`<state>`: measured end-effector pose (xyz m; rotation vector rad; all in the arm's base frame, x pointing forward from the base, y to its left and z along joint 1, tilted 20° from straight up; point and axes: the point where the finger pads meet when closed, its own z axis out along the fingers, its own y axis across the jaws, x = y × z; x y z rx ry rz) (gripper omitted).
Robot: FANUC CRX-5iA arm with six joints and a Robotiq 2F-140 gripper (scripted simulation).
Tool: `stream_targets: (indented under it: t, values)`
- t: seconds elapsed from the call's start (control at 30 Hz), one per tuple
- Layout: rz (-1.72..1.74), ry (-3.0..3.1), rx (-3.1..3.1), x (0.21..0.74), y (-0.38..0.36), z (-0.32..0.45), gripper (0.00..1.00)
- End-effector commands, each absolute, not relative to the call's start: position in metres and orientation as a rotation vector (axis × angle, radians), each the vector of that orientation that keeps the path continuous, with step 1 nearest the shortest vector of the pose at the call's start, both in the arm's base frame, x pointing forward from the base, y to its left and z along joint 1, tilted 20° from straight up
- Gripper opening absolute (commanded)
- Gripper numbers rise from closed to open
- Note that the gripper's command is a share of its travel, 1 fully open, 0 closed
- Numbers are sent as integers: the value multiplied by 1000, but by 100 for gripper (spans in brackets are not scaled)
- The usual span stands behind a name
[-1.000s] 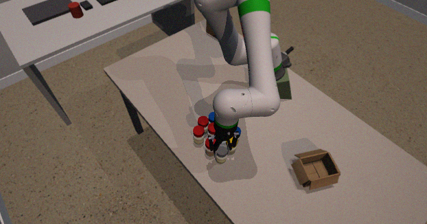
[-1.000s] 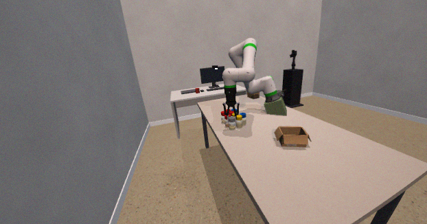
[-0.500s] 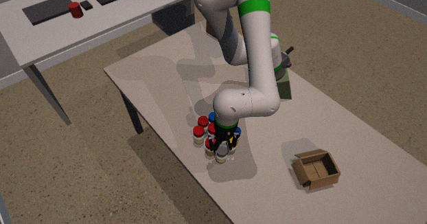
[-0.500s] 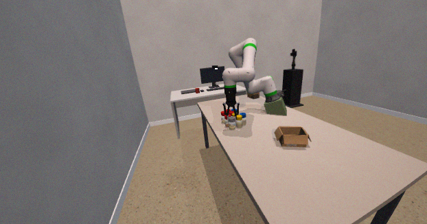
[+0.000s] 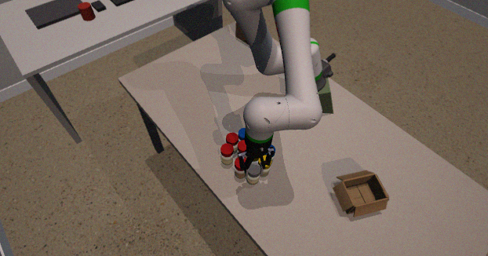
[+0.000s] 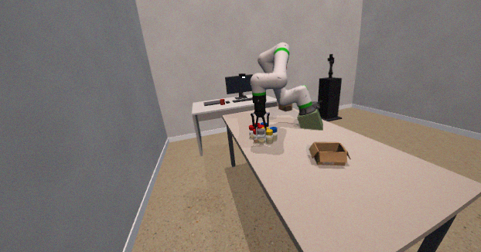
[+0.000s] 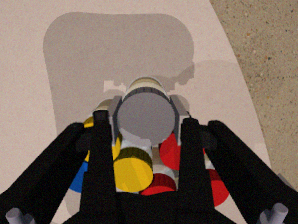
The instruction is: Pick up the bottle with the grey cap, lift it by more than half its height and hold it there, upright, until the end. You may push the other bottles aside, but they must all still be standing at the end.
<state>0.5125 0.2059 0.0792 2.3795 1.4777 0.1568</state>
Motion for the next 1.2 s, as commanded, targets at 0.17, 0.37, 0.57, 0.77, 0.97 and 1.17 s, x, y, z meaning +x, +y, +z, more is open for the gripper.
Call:
stream_targets:
  t: [0.17, 0.37, 0.57, 0.77, 0.97, 1.17]
  values:
    - [159, 1478, 2379, 512, 207, 83, 10]
    - [160, 1478, 2379, 509, 210, 95, 10]
    - [161, 1478, 2379, 506, 213, 107, 10]
    - [161, 1478, 2379, 506, 213, 107, 10]
    - [161, 1478, 2379, 504, 214, 113, 10]
    - [161, 1478, 2379, 503, 215, 116, 10]
